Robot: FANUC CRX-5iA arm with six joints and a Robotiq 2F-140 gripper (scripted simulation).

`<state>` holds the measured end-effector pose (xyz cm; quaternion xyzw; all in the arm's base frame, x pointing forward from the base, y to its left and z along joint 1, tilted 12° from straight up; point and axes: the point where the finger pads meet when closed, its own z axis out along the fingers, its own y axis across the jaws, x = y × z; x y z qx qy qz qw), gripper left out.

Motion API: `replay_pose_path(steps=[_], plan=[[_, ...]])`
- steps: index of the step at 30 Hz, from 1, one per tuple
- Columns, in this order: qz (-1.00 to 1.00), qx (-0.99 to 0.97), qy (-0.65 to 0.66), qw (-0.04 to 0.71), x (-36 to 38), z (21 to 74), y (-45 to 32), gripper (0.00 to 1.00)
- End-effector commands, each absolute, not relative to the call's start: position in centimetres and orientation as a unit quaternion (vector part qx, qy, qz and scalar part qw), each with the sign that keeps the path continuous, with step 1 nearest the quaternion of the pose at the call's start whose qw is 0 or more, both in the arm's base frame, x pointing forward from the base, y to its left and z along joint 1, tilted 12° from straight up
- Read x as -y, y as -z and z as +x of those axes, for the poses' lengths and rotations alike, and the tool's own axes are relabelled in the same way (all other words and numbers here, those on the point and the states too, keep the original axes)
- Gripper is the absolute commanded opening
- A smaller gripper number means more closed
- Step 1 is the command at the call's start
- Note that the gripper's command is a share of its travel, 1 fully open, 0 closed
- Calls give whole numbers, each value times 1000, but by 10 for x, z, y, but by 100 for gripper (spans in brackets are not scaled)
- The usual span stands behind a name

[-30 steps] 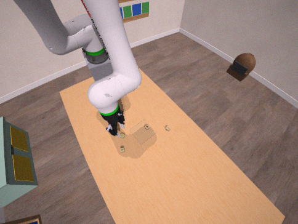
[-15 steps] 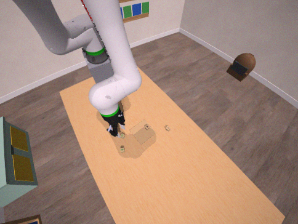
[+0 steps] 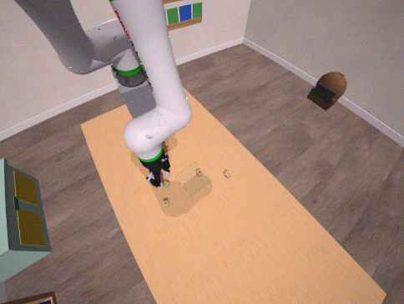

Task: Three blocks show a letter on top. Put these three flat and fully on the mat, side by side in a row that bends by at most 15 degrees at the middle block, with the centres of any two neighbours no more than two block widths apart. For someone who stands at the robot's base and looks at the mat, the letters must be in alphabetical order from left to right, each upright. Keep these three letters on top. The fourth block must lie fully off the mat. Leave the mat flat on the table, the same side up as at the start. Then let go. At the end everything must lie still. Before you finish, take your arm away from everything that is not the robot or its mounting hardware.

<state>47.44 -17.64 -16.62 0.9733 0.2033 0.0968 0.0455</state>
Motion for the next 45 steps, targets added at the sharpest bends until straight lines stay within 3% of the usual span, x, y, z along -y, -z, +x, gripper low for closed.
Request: replay_pose_path(steps=[1,45], plan=[[973,-203,-97,46,177,475,167,37],[973,-203,-97,46,178,480,194,37]])
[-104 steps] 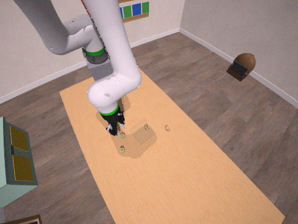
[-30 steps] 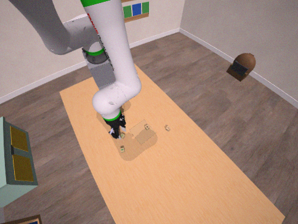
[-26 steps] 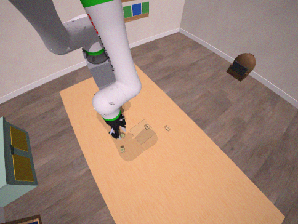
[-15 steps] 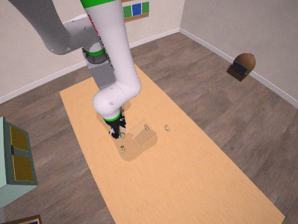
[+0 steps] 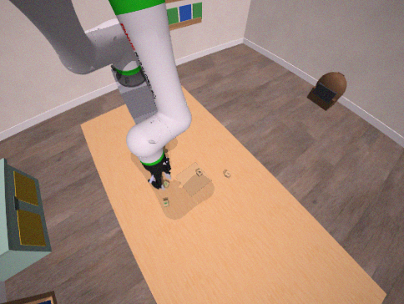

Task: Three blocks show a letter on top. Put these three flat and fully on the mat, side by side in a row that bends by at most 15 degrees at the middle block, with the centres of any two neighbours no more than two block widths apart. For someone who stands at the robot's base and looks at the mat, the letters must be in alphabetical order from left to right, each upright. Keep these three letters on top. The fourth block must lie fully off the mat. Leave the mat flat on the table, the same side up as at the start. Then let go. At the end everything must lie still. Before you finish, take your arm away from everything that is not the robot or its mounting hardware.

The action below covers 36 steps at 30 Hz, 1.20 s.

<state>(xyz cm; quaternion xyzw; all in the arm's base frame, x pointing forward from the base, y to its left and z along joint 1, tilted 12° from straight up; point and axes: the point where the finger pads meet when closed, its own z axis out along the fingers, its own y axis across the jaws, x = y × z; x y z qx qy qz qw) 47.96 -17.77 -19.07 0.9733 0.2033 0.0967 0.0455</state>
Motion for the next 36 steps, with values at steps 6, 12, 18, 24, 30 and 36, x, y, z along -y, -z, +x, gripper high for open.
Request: replay_pose_path(steps=[6,12,18,24,30,36], plan=[[973,-203,-97,46,178,482,203,37],[973,-203,-97,46,179,484,211,37],[973,-203,-97,46,179,485,215,37],[973,-203,-97,46,179,485,215,37],[973,-203,-97,46,179,485,215,37],[973,-203,-97,46,179,485,215,25]])
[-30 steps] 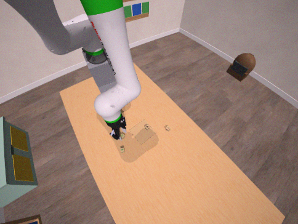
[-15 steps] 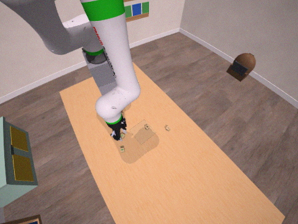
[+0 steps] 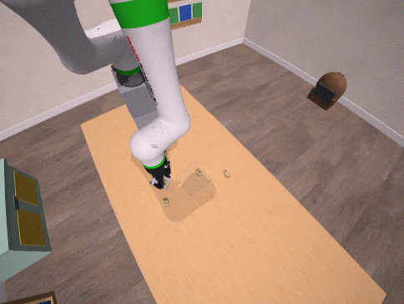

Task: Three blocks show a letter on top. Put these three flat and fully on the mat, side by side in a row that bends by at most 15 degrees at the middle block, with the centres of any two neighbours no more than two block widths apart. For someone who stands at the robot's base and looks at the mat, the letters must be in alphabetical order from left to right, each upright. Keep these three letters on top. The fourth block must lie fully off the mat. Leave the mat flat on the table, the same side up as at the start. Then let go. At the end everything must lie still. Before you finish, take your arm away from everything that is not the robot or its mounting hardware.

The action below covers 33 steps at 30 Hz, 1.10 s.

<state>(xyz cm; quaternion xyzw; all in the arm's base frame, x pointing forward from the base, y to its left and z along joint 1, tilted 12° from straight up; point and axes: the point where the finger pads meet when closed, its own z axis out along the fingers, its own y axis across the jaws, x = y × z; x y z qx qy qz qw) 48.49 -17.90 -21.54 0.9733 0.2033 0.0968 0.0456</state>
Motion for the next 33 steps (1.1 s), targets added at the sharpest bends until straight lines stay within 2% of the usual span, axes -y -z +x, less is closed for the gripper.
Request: replay_pose_path(steps=[1,11,12,33], plan=[[973,-203,-97,46,179,485,215,25],[973,-203,-97,46,179,485,215,25],[973,-203,-97,46,179,485,215,13],[973,-203,-97,46,179,485,215,13]])
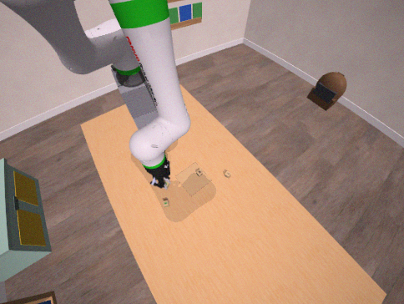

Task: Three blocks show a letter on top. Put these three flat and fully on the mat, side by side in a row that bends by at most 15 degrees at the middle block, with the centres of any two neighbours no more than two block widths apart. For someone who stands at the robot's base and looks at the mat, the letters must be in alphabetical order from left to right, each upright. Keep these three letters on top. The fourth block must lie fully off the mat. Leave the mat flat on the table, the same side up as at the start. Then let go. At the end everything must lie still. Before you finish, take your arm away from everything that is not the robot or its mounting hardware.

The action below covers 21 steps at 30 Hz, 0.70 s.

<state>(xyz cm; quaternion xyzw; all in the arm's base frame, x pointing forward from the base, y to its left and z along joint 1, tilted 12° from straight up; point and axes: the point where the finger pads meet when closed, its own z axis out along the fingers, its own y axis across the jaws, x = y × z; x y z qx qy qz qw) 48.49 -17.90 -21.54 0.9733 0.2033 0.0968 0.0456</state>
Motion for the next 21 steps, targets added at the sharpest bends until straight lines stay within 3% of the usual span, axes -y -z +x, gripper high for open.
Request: replay_pose_path(steps=[1,21], plan=[[973,-203,-97,46,179,485,215,13],[973,-203,-97,46,178,479,188,13]])
